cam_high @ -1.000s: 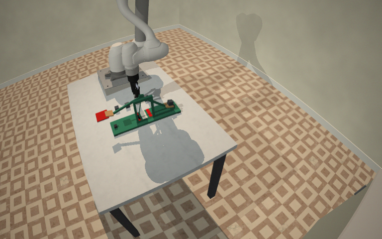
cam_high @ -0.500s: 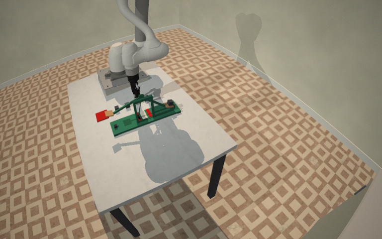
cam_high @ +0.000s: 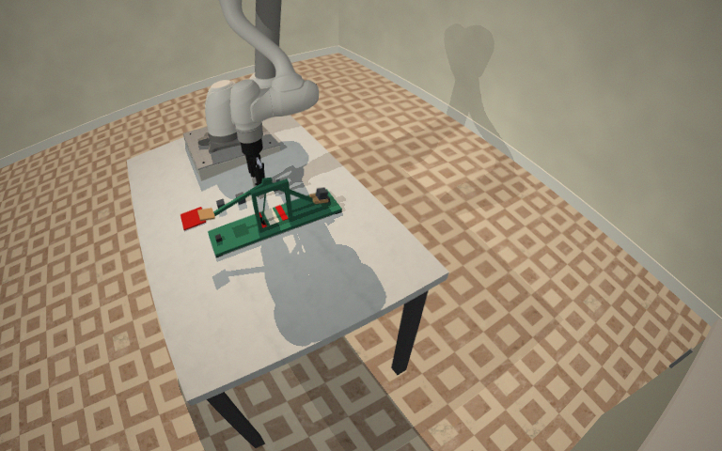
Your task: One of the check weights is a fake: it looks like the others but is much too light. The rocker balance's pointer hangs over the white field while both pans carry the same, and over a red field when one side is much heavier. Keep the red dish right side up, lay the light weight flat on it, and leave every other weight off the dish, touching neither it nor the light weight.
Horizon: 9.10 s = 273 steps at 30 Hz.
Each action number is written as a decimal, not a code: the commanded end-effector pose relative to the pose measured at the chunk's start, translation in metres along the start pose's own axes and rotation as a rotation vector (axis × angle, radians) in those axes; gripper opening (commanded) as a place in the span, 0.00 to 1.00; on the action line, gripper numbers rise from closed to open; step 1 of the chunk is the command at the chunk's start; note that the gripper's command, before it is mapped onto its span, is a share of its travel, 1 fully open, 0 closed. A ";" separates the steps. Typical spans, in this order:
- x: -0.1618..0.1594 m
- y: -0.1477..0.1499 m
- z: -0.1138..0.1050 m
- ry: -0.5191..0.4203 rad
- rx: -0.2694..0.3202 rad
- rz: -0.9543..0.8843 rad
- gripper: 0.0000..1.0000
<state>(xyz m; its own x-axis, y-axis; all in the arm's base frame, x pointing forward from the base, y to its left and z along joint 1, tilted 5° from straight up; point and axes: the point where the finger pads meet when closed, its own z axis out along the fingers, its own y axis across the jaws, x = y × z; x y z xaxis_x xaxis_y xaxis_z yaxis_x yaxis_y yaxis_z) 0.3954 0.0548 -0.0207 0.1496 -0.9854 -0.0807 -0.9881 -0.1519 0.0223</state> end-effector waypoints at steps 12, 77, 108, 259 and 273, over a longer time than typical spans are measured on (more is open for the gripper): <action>0.000 0.000 -0.007 0.000 0.000 0.000 0.35; 0.076 0.005 -0.087 0.000 0.000 0.097 0.35; 0.076 0.005 -0.087 0.000 0.000 0.097 0.35; 0.076 0.005 0.001 0.000 0.000 0.097 0.35; 0.076 0.005 0.001 0.000 0.000 0.097 0.24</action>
<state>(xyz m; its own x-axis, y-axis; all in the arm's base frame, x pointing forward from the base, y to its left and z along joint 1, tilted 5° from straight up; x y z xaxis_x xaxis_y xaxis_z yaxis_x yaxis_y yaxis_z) 0.4023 -0.0211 -0.0273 0.0536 -0.9955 -0.0781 -0.9980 -0.0560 0.0300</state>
